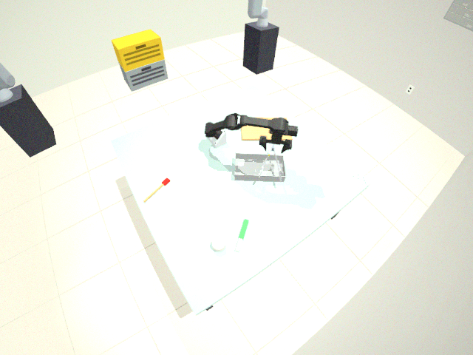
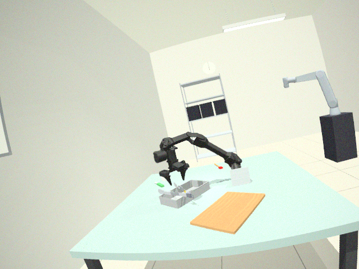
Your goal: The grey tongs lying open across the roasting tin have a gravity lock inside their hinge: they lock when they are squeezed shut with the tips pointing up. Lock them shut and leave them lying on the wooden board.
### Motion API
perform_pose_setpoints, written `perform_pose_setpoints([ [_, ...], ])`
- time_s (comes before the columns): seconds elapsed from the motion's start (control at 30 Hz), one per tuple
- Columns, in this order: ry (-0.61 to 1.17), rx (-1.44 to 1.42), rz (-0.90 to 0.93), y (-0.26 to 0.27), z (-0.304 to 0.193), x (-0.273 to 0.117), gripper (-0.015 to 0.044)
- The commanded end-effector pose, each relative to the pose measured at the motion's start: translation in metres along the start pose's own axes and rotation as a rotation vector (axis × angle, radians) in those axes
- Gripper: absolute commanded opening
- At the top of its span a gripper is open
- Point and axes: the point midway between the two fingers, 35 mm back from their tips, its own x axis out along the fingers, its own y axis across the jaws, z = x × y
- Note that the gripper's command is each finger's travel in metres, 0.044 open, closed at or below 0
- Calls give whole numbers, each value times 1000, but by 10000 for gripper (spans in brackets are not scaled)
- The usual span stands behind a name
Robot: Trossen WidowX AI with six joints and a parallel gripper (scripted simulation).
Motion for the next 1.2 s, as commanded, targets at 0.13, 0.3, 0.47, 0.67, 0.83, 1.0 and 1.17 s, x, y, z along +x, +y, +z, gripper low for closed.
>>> perform_pose_setpoints([
  [0.13,3,-3,7,-2,1,11,440],
  [0.3,3,-3,7,-3,1,19,440],
  [0.47,4,-3,6,-4,0,27,440],
  [0.67,4,-2,6,-4,0,37,440],
  [0.83,4,-2,6,-5,0,45,440],
  [1.0,4,-2,6,-5,-1,54,440],
  [1.17,5,-2,7,-4,-1,62,440],
])
